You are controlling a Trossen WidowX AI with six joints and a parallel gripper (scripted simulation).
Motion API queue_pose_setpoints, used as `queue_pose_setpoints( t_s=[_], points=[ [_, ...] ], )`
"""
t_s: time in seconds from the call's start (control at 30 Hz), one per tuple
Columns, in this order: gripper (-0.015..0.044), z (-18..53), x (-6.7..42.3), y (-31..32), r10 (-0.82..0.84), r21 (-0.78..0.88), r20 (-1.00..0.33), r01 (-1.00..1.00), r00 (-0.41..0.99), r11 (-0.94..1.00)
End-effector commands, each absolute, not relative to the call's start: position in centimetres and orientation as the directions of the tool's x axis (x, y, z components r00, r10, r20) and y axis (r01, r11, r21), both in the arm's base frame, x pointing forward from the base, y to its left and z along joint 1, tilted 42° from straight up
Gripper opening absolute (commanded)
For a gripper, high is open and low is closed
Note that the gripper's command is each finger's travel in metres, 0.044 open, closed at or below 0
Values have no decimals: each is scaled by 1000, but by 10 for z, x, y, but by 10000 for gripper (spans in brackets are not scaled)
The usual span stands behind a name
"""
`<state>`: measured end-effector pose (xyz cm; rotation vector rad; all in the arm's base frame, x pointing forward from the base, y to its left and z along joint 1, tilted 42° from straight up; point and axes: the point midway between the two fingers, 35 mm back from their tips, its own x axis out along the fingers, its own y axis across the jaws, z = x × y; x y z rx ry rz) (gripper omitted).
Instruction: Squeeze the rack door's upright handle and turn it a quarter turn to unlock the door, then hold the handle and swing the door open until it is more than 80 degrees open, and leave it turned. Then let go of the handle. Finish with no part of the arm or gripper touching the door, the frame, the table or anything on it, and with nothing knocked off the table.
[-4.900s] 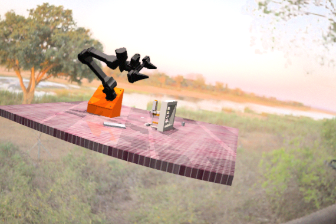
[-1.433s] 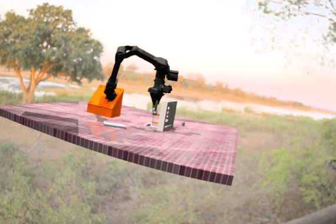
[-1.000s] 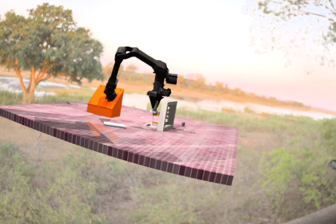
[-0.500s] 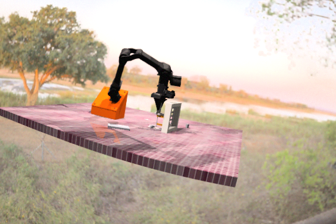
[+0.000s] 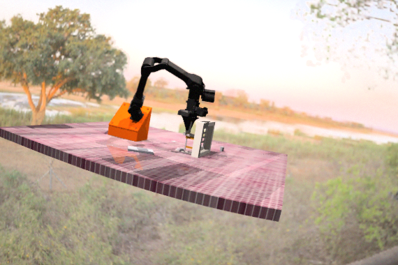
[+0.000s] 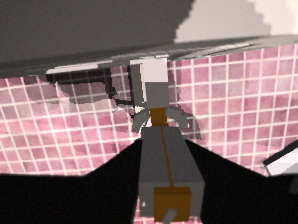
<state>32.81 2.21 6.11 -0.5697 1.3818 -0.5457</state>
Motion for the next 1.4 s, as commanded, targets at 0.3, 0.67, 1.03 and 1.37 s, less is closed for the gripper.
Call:
queue_pose_setpoints(
  t_s=[0.3,0.67,1.03,1.37],
  points=[
    [26,61,328,22,-660,-501,-743,562,110,659],
    [26,61,328,22,-660,-201,-743,904,110,377],
    [26,61,328,22,-660,157,-743,988,110,-12],
    [26,61,328,22,-661,266,-743,954,110,-140]
  ],
)
